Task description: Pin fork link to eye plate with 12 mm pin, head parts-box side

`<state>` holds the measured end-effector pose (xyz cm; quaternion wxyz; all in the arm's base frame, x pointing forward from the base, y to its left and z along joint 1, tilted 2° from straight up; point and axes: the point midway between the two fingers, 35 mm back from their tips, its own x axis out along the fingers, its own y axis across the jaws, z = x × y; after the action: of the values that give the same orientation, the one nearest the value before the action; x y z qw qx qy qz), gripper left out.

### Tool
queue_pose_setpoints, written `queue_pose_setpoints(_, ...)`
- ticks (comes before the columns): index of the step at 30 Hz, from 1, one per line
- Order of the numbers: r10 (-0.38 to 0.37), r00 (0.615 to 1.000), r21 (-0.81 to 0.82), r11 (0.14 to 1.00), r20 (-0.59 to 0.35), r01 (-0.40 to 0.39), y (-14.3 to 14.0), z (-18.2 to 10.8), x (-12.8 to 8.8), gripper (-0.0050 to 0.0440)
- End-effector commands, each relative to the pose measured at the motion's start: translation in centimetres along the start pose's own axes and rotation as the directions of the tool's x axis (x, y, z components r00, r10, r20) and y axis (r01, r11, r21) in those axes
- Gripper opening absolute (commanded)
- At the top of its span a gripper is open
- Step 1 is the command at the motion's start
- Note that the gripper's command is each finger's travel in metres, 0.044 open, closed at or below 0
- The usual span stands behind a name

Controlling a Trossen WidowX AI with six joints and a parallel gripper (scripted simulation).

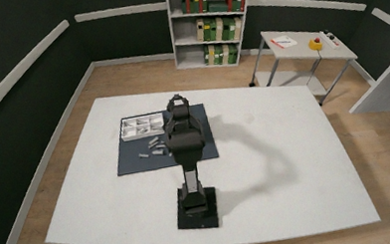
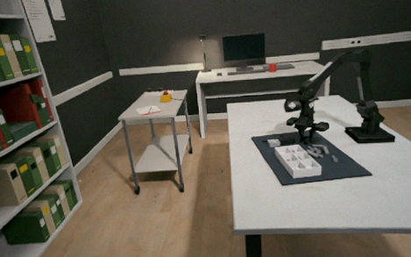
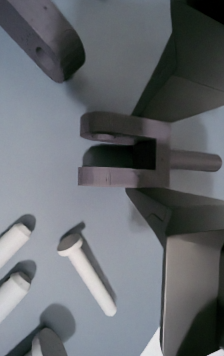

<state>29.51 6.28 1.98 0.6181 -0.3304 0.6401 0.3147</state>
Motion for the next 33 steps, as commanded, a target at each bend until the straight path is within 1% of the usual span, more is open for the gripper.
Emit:
queue_pose_setpoints(1,-0.035,0.999,0.003,0.999,0.039,0.035,-0.6,0.6,-1.8,-0.0050)
queue_pose_setpoints(18,-0.035,0.999,0.004,0.999,0.040,0.035,-0.6,0.6,-3.3,-0.0050)
queue_pose_setpoints(33,-0.036,0.999,0.003,0.999,0.040,0.035,-0.5,0.6,-4.0,-0.0050)
